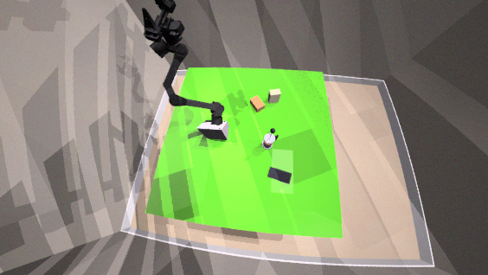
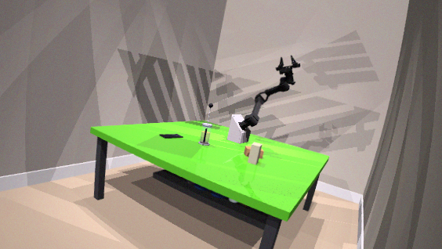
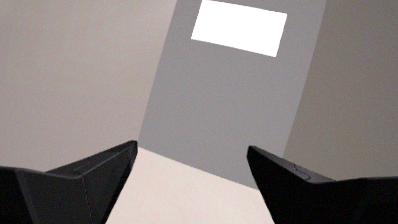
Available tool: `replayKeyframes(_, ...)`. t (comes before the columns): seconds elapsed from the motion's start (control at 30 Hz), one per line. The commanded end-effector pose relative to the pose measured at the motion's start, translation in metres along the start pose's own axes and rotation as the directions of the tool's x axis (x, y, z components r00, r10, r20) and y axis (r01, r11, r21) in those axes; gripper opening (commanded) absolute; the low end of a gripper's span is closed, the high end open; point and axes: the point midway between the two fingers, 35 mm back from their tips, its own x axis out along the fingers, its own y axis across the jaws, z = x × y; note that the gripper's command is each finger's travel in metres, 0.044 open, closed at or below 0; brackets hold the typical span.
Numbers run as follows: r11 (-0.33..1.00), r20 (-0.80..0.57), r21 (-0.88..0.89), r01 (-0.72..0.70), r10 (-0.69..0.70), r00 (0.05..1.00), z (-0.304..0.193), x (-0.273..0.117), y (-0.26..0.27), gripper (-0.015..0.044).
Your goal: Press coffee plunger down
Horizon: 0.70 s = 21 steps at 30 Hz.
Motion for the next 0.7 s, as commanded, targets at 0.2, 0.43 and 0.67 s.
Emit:
replayKeyframes(0.2,0.952,-0.088,-0.294,0.089,-0.12,0.989,0.008,-0.019,-0.054,0.044)
replayKeyframes(0.43,0.646,-0.151,-0.751,0.139,-0.373,0.915,0.054,-0.055,-0.147,0.044)
replayKeyframes(0.67,0.155,-0.037,-0.986,0.068,-0.587,0.809,0.139,-0.082,-0.21,0.044)
